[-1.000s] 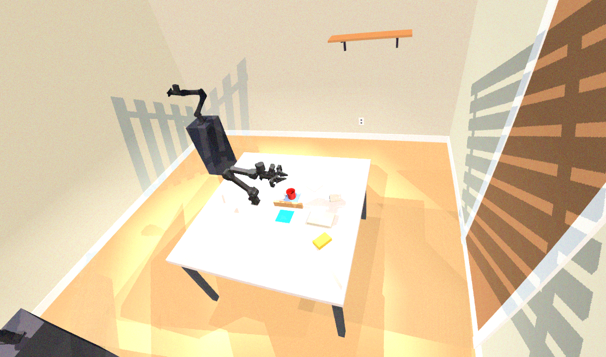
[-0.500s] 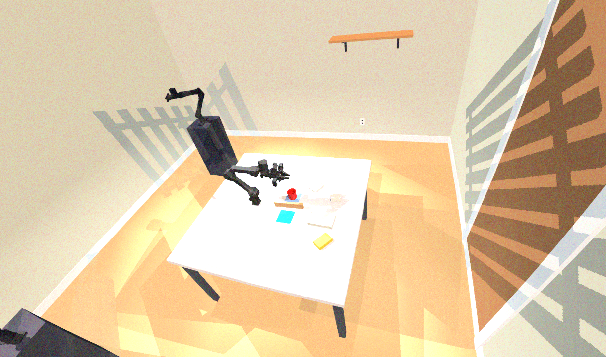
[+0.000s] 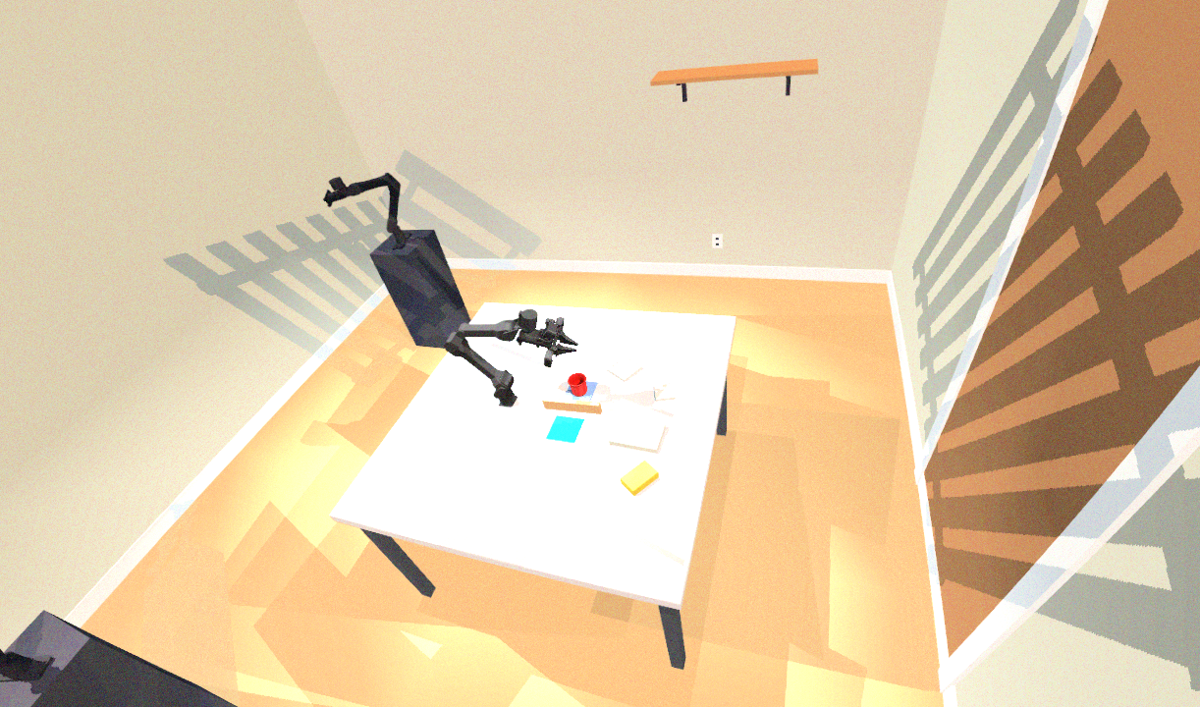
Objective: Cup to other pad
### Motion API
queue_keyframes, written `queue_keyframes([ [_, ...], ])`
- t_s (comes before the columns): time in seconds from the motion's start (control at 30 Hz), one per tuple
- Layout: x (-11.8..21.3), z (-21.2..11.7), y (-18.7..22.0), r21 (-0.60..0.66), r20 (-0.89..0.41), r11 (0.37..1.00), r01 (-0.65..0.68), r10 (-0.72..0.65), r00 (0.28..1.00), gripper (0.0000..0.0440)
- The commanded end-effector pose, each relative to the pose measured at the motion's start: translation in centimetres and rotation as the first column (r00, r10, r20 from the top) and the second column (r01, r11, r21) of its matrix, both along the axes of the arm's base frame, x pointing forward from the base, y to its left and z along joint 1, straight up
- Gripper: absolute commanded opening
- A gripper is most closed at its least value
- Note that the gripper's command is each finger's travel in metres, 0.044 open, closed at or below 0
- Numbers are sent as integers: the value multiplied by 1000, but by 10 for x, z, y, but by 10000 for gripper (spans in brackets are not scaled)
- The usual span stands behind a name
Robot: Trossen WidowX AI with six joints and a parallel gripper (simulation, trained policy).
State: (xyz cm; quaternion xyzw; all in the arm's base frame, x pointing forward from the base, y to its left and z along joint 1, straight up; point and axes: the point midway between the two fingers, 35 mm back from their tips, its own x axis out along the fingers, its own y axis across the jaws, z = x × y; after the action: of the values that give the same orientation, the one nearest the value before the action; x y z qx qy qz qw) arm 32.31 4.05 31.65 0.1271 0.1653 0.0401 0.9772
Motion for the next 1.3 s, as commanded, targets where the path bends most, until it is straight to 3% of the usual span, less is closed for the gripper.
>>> queue_keyframes([
  [0.0,2,-1,5,41,-54,999,3,-1,999,107],
  [0.63,5,-12,31,214,-336,973,85,-8,942,122],
  [1.27,-1,-34,49,266,-614,926,268,-51,788,123],
])
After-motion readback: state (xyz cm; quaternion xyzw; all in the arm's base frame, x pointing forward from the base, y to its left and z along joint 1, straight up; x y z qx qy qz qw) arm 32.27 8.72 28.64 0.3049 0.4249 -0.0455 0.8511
